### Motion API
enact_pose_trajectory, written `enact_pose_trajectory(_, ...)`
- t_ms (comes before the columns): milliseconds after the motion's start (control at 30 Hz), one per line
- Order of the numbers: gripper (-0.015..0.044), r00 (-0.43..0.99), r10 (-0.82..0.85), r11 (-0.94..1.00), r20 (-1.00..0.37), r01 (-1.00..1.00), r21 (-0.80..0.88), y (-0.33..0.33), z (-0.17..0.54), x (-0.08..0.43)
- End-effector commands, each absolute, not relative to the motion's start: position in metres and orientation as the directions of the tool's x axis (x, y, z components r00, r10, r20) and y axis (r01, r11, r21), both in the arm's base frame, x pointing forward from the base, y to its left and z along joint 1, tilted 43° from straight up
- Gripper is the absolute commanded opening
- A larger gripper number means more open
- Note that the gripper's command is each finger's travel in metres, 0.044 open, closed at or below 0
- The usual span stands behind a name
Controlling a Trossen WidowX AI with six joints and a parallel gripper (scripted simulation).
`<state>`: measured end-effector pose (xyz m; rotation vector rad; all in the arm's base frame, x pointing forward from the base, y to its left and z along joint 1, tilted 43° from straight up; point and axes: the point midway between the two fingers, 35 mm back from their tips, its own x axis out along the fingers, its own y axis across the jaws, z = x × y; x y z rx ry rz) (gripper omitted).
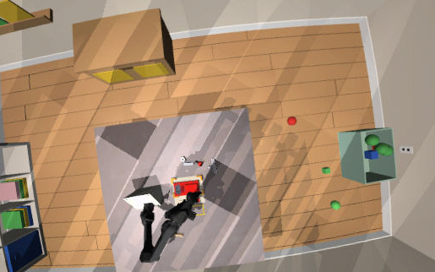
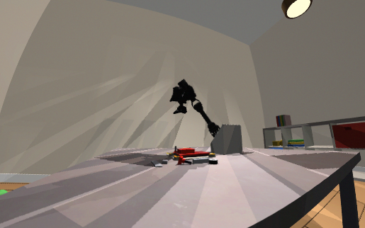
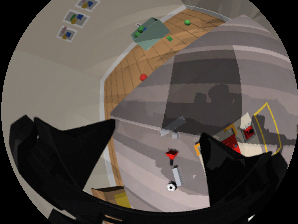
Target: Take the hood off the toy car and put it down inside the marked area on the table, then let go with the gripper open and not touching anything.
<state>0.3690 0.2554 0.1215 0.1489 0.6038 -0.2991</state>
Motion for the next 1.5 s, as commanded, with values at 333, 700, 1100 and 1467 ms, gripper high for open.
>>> enact_pose_trajectory(333, 0.044, 0.278, -0.597, 0.796, -0.753, 0.089, -0.598, 0.138, 0.011, 0.33)
enact_pose_trajectory(700, 0.044, 0.123, -0.668, 0.737, -0.734, -0.025, -0.675, 0.107, 0.0, 0.315)
enact_pose_trajectory(1100, 0.044, 0.123, -0.668, 0.737, -0.734, -0.025, -0.675, 0.103, -0.005, 0.316)
enact_pose_trajectory(1467, 0.044, 0.123, -0.668, 0.738, -0.734, -0.025, -0.675, 0.098, -0.01, 0.318)
